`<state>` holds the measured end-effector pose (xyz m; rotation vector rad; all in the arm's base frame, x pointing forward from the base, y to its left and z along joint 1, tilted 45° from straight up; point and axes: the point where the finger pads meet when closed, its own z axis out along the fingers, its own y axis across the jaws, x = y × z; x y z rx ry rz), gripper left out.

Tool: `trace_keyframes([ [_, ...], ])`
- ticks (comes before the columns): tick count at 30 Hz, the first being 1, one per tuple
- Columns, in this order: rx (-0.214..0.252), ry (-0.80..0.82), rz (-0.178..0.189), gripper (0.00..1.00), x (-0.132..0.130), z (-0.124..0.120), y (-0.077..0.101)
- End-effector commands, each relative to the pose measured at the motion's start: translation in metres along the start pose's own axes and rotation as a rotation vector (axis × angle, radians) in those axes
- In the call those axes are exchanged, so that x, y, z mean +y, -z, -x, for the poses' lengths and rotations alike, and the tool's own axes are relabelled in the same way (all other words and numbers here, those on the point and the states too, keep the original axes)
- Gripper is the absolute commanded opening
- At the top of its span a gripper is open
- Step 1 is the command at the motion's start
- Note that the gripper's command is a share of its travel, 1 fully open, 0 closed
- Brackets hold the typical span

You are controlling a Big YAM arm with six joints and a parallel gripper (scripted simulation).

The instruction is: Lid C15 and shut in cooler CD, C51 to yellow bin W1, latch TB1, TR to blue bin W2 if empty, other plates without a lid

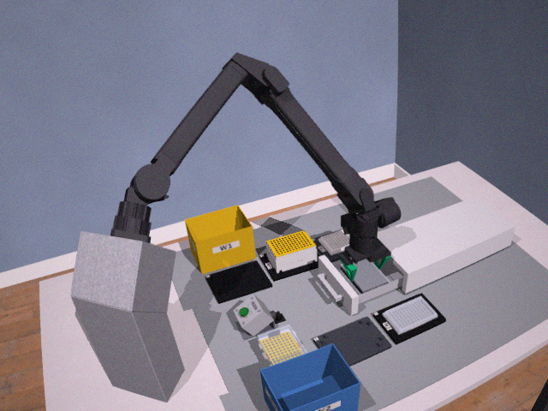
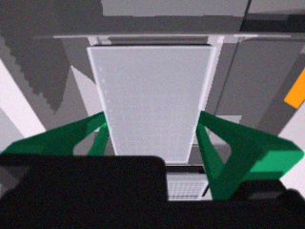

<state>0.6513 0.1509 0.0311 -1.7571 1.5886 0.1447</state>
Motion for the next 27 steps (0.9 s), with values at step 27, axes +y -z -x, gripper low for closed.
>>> trace_keyframes([
  [27, -0.009, 0.019, -0.015, 0.00, -0.0122, 0.0072, -0.0072],
])
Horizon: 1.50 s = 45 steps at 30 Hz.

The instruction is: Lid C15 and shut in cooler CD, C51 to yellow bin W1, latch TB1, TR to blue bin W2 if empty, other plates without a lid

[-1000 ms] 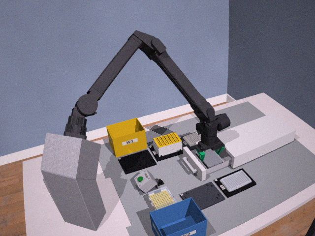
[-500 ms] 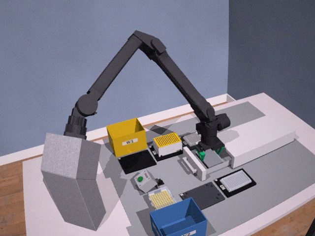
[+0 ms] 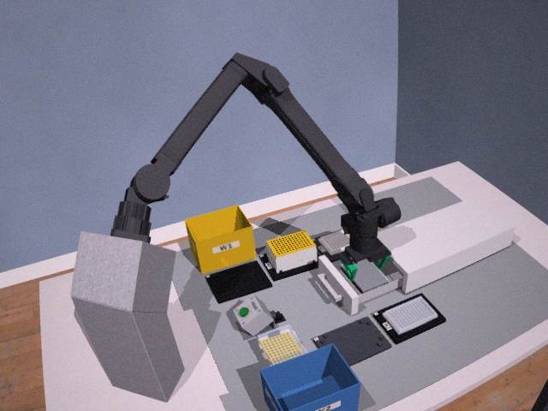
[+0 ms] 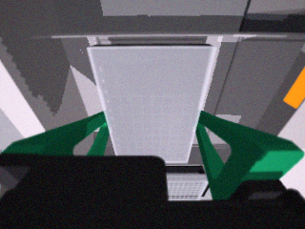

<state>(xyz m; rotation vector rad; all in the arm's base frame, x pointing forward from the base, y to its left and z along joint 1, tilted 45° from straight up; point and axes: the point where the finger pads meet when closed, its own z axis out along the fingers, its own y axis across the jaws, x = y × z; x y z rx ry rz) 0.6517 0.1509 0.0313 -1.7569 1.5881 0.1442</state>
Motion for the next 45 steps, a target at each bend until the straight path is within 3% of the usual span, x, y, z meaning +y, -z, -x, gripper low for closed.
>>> trace_keyframes([
  [1, -0.009, 0.018, -0.014, 0.00, -0.012, 0.007, -0.007],
  [45, -0.009, 0.017, -0.018, 0.00, -0.011, 0.008, -0.021],
])
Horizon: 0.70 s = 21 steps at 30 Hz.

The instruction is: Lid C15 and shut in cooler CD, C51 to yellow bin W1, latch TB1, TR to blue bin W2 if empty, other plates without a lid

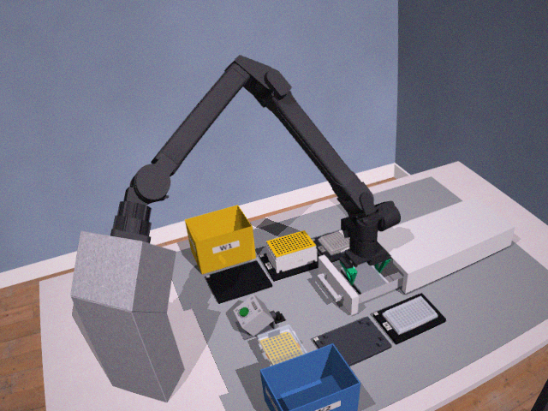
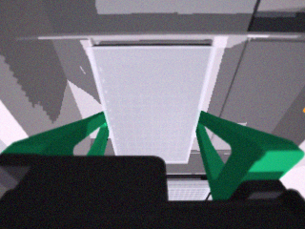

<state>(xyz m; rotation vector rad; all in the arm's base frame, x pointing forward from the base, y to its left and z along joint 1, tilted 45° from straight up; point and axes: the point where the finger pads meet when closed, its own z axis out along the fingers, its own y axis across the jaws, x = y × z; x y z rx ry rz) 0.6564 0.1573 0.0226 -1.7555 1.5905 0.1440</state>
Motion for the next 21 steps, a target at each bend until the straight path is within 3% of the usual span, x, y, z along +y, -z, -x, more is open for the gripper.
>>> trace_keyframes([
  [1, -0.010, 0.019, -0.018, 0.00, -0.0112, 0.0086, -0.0091],
  [21, -0.009, 0.017, -0.009, 0.00, -0.0046, 0.0065, -0.0113],
])
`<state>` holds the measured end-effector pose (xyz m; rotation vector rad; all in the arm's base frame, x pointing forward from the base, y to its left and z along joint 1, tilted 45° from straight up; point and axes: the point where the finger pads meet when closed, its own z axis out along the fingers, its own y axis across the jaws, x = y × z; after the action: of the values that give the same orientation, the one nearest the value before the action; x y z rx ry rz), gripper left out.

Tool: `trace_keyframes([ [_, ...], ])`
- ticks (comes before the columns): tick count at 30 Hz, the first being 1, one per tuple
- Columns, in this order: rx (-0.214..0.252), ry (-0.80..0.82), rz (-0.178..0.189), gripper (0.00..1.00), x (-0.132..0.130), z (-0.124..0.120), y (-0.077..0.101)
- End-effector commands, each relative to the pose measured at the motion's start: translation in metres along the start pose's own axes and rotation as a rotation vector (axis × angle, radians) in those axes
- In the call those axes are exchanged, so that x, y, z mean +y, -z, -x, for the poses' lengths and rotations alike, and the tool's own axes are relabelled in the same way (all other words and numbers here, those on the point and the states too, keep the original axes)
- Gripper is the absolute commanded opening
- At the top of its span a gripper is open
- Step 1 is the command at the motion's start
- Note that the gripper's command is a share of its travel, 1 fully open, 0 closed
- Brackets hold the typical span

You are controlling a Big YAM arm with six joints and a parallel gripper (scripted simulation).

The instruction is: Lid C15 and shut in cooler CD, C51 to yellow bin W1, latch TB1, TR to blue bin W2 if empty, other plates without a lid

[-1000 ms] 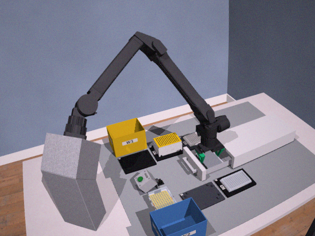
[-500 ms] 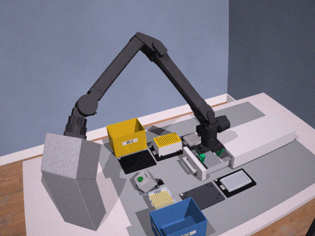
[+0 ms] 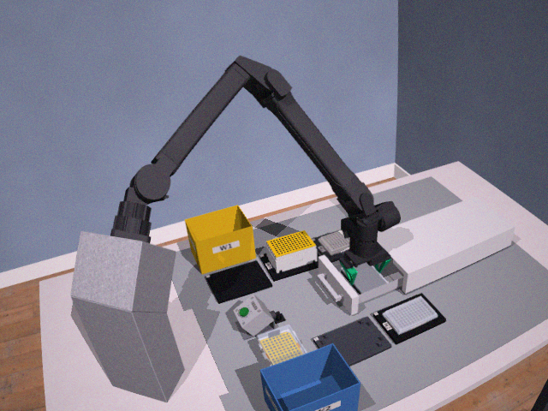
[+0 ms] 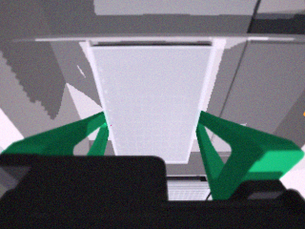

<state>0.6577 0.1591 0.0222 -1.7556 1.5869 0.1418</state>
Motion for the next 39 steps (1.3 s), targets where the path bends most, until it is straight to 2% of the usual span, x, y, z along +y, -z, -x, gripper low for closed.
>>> trace_keyframes([
  [1, -0.008, 0.014, -0.006, 0.00, -0.003, 0.005, -0.010],
  [39, -0.006, 0.007, 0.008, 0.00, 0.008, 0.002, -0.011],
])
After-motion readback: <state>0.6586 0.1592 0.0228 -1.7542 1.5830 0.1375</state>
